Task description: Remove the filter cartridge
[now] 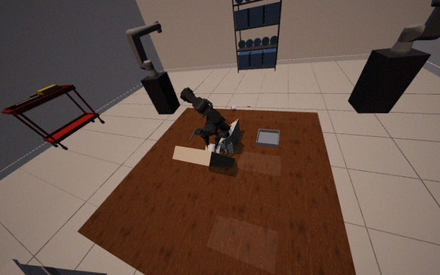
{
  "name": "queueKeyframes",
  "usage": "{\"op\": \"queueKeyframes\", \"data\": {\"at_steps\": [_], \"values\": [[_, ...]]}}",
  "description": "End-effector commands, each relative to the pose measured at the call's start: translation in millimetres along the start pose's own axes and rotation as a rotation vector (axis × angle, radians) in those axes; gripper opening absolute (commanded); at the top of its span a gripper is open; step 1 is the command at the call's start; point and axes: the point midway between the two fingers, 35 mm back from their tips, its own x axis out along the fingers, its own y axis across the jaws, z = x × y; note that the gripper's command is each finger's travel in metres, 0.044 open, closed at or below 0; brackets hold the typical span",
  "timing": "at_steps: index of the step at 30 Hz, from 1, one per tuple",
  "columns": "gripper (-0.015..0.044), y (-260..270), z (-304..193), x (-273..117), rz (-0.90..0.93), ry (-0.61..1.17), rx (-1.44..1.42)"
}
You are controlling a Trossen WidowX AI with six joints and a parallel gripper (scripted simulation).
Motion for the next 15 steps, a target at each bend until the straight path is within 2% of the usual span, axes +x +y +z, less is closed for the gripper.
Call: {"op": "queueKeyframes", "data": {"at_steps": [1,4,11,15], "values": [[0.0081,0.0,0.3,-0.4,0.0,0.001,0.001],[0.0002,0.0,8.0,-3.9,0.0,0.001,0.001],[0.0,0.6,22.7,-13.6,0.001,0.0,0.0],[0.0,3.0,25.4,-32.4,0.007,0.002,-0.001]]}}
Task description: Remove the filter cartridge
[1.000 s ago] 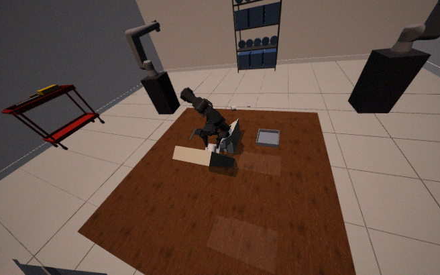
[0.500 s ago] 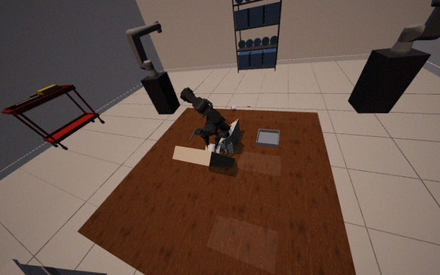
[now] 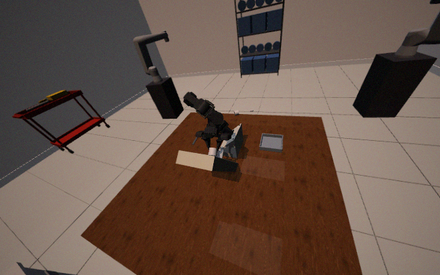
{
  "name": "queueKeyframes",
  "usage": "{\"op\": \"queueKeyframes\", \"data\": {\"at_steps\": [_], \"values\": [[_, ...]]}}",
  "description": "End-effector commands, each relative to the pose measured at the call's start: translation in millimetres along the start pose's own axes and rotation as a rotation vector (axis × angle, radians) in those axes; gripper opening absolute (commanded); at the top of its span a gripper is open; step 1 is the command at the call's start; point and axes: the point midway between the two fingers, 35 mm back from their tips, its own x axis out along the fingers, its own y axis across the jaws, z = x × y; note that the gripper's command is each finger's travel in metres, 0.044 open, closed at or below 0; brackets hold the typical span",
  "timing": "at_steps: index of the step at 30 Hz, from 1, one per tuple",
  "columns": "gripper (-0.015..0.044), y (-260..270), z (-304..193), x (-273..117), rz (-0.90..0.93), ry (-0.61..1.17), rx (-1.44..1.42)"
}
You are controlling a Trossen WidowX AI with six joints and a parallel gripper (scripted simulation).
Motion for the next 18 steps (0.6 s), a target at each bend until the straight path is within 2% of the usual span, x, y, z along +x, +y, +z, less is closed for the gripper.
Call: {"op": "queueKeyframes", "data": {"at_steps": [1,13,18], "values": [[0.0,3.4,4.5,-18.9,0.011,-0.005,0.002],[0.0,1.9,5.2,-79.7,0.006,-0.004,0.001],[0.0,14.5,6.5,-81.0,0.007,-0.005,0.001]]}}
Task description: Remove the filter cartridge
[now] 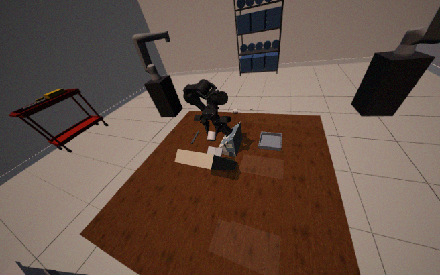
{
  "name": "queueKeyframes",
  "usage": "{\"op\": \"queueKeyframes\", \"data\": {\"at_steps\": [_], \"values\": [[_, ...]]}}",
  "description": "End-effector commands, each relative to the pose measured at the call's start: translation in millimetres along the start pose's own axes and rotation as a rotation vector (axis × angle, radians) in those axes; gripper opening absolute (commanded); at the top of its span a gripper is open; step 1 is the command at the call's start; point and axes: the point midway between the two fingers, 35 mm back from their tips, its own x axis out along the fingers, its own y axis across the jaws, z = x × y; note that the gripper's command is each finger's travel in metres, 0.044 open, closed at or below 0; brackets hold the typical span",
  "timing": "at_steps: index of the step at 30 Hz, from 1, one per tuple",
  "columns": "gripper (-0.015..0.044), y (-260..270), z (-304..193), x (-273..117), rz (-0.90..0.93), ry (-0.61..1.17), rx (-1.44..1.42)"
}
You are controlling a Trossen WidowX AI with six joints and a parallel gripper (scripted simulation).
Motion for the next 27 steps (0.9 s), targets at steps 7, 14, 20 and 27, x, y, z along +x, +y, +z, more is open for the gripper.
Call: {"op": "queueKeyframes", "data": {"at_steps": [7,14,20,27], "values": [[0.0,46.9,1.8,3.0,0.001,0.004,0.001],[0.0,83.5,-0.8,9.3,0.002,0.003,0.002],[0.0,92.8,-11.0,8.4,0.043,0.024,-0.089],[0.0,137.5,-40.5,1.8,0.188,0.056,-0.331]]}}
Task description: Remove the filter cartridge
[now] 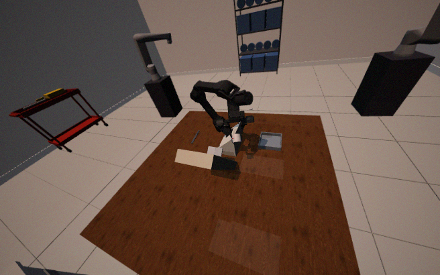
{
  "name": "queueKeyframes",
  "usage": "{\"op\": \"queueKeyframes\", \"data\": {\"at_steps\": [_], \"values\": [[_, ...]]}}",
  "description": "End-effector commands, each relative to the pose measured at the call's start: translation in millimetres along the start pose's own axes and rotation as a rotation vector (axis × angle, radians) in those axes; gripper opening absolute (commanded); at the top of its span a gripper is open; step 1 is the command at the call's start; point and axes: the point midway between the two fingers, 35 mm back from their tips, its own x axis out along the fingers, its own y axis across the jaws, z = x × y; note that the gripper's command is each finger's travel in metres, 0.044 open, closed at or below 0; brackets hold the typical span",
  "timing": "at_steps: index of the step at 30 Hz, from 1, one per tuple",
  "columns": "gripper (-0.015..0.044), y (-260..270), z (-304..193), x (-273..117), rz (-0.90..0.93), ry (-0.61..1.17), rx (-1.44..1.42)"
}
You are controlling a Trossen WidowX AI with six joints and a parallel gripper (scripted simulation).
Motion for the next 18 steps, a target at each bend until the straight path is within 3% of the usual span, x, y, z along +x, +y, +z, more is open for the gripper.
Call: {"op": "queueKeyframes", "data": {"at_steps": [1,18], "values": [[0.0,29.2,-12.2,-0.3,0.081,0.011,-0.143],[0.0,134.8,-68.9,-9.6,0.425,-0.039,-0.761]]}}
